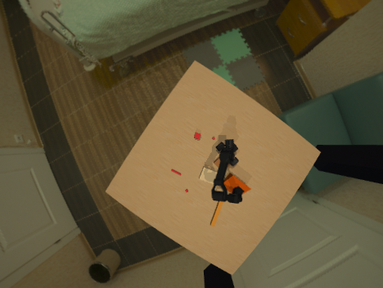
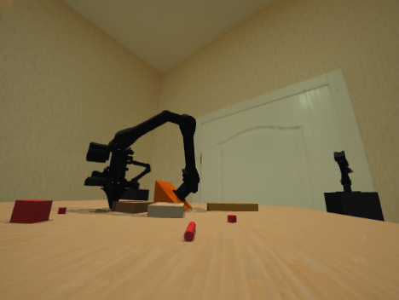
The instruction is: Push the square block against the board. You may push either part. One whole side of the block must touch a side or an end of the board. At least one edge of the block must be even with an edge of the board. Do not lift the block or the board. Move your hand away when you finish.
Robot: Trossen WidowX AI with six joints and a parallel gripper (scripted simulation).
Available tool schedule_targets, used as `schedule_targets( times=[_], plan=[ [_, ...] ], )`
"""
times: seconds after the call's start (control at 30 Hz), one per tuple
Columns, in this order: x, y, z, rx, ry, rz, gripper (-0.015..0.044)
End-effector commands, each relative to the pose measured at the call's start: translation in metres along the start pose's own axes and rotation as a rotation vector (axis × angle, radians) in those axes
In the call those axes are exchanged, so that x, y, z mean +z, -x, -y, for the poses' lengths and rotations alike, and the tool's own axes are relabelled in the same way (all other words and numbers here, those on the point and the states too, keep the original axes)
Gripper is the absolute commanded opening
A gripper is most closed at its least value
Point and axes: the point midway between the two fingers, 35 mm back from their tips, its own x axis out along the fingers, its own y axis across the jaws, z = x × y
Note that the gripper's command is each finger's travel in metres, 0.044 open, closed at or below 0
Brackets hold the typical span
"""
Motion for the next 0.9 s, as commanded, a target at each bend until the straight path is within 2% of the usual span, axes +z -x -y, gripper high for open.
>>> schedule_targets(
  times=[0.0, 0.87],
  plan=[
    [-0.006, 0.002, 0.000, 0.005, -0.003, -0.002, 0.0000],
    [-0.024, 0.002, -0.001, 0.005, -0.004, -0.002, 0.0000]
  ],
)
